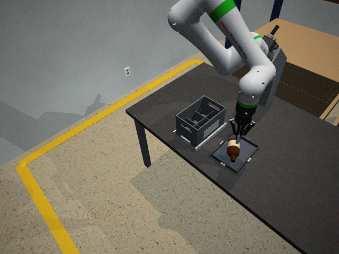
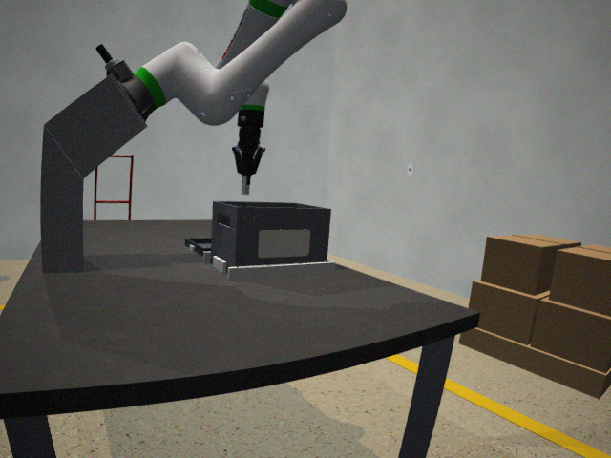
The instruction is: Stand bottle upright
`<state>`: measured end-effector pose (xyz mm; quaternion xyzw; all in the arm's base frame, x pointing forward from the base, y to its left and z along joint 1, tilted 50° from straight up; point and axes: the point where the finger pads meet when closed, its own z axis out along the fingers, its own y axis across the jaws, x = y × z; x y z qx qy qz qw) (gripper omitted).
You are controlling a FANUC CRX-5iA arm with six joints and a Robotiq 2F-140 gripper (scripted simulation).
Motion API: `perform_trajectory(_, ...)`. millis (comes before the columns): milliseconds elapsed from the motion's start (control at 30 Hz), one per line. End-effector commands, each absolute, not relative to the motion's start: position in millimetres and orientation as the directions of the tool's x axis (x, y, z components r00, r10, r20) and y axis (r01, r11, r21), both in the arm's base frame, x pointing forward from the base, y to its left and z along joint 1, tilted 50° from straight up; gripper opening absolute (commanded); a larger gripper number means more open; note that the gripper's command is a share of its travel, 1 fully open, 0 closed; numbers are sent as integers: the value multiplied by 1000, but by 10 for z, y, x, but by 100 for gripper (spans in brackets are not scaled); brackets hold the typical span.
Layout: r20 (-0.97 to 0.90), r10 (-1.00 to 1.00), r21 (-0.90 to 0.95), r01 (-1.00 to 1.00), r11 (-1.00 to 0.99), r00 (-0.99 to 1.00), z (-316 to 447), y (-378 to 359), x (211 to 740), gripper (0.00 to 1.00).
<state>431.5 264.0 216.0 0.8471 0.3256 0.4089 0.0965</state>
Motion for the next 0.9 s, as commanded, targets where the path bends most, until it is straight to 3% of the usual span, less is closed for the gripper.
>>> perform_trajectory(0, 630, 630, 430, 473, -769, 453, 2162, 2641, 4314, 0)
perform_trajectory(167, 630, 630, 430, 473, -769, 453, 2162, 2641, 4314, 0)
perform_trajectory(200, 630, 630, 430, 473, -769, 453, 2162, 2641, 4314, 38)
perform_trajectory(867, 630, 630, 430, 473, -769, 453, 2162, 2641, 4314, 38)
